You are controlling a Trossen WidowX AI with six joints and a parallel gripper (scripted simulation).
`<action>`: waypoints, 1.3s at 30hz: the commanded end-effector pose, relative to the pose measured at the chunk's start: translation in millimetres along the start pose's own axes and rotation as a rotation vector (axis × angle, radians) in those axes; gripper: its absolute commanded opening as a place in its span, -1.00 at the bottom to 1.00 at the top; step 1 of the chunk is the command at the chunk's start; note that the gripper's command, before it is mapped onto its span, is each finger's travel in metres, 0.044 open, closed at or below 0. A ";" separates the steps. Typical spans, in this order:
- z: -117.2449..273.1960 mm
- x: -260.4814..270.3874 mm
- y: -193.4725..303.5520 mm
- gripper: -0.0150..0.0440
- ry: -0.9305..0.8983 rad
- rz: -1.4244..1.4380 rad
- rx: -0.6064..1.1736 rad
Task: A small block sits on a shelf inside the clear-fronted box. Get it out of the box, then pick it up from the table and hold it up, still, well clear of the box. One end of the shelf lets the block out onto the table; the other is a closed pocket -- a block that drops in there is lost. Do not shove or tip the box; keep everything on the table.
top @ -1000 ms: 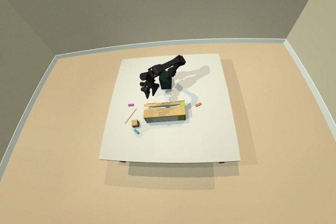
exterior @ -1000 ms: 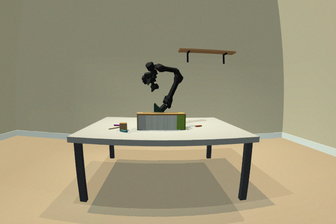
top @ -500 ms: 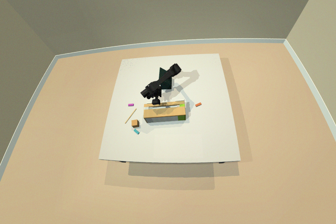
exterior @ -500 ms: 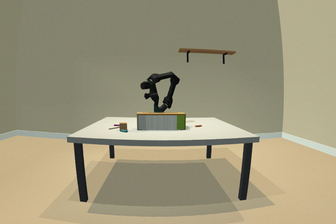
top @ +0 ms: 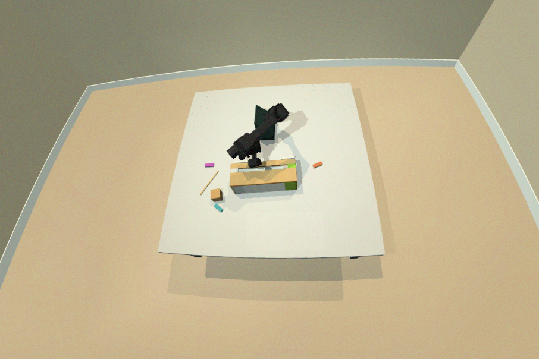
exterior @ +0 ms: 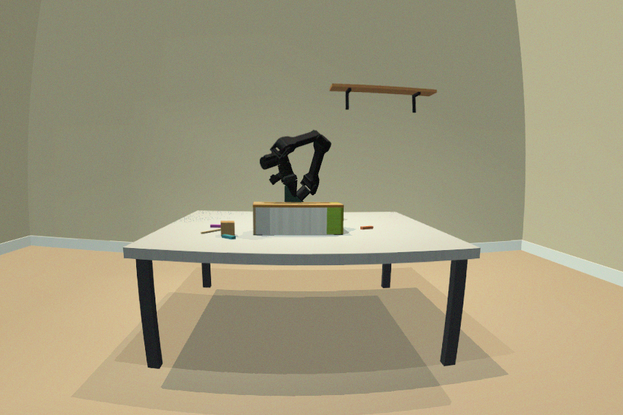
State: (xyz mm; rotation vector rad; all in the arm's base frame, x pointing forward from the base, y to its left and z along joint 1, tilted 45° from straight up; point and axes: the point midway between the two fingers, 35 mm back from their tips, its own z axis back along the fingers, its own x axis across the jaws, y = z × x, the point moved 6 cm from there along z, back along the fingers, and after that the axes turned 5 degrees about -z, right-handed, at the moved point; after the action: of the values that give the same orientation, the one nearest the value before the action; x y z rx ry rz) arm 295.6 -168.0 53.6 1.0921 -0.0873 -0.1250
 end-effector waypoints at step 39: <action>-63.9 6.2 -24.7 0.86 0.007 -0.011 0.014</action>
State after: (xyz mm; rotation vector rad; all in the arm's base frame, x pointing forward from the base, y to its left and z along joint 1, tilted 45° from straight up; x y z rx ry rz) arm 310.1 -128.9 7.5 1.0986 -0.0840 -0.1215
